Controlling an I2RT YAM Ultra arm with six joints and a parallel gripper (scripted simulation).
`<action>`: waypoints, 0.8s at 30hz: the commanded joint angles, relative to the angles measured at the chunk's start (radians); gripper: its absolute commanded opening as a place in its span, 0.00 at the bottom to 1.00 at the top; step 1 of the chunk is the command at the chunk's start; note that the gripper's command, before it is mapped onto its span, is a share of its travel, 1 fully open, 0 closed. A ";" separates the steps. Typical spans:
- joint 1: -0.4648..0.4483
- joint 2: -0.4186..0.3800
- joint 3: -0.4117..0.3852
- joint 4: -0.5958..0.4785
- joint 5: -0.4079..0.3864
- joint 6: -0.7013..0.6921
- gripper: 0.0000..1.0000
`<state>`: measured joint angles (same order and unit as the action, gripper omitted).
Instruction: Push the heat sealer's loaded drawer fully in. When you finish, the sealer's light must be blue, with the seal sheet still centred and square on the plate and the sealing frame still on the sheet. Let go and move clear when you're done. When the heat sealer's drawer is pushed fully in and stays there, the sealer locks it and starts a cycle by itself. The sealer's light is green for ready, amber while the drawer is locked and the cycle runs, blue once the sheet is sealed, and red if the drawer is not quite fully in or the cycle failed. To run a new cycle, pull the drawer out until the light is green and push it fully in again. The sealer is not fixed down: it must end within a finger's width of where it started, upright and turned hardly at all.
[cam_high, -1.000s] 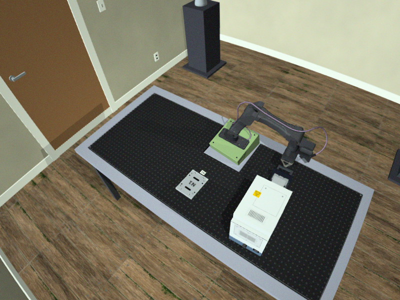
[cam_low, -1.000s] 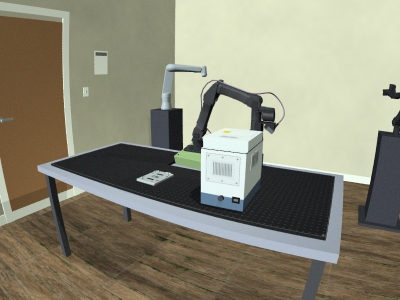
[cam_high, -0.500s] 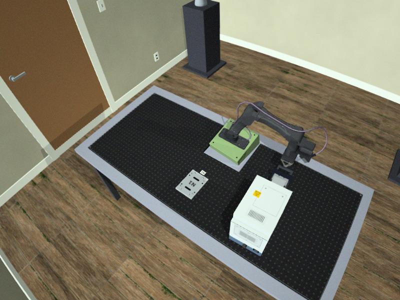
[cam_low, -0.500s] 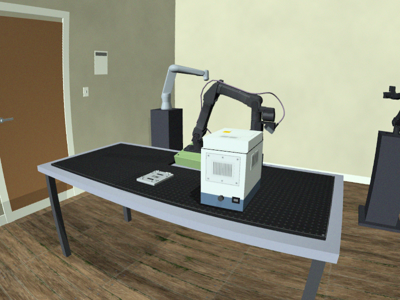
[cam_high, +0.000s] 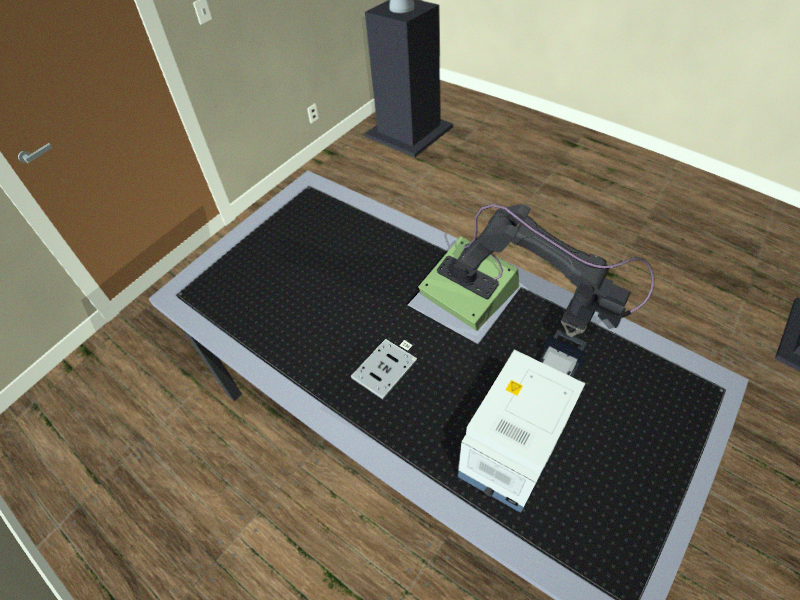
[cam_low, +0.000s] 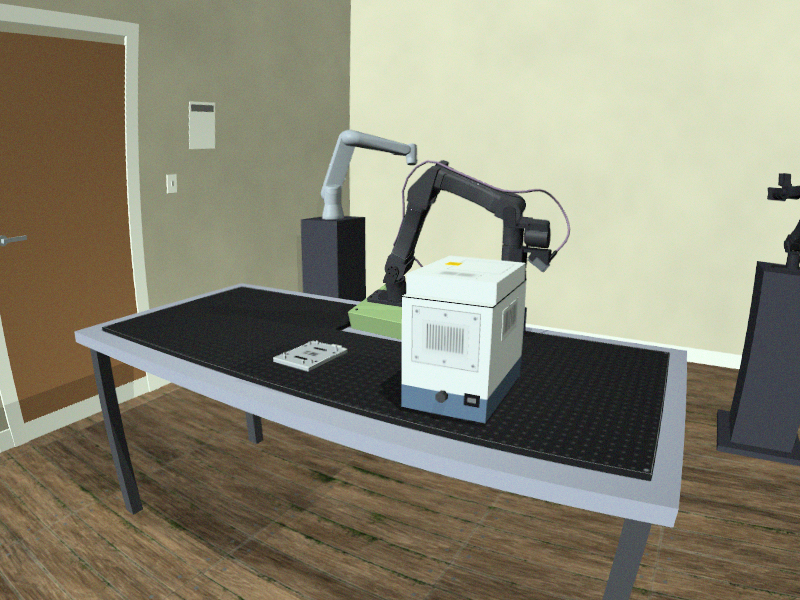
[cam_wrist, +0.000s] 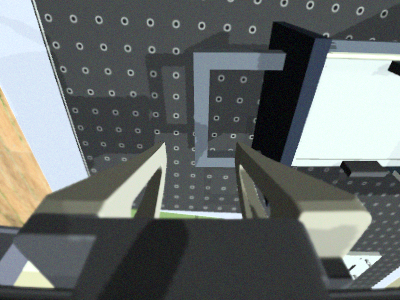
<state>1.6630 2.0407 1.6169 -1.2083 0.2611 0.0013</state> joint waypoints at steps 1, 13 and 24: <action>-0.003 -0.019 -0.021 0.037 0.004 -0.011 0.45; -0.022 0.014 -0.081 0.112 0.005 -0.025 0.45; -0.031 0.034 -0.122 0.167 0.006 -0.035 0.45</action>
<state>1.6390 2.0628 1.5192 -1.0794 0.2619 -0.0223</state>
